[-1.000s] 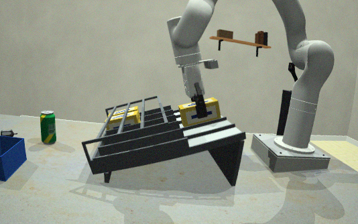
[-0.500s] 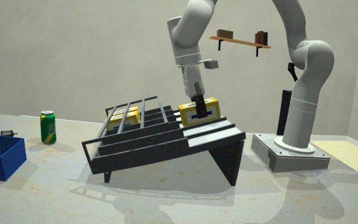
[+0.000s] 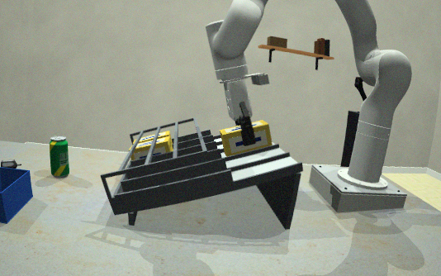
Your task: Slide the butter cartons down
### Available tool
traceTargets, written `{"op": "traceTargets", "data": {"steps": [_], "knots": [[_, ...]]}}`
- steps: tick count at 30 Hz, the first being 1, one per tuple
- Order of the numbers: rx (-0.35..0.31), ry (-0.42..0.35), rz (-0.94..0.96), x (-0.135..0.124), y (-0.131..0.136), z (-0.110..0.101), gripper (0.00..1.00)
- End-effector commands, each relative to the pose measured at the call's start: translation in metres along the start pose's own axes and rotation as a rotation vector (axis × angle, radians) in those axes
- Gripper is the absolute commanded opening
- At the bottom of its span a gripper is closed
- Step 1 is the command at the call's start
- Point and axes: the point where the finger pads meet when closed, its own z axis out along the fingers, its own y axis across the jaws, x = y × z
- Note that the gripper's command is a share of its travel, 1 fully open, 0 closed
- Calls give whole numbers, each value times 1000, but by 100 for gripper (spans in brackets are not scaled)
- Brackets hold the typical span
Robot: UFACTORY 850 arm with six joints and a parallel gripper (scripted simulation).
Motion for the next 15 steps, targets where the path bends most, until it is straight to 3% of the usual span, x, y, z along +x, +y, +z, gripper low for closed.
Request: {"op": "traceTargets", "data": {"steps": [1, 15], "knots": [[0, -2, 0, -1, 0, -1, 78], [0, -2, 0, -1, 0, -1, 79]]}}
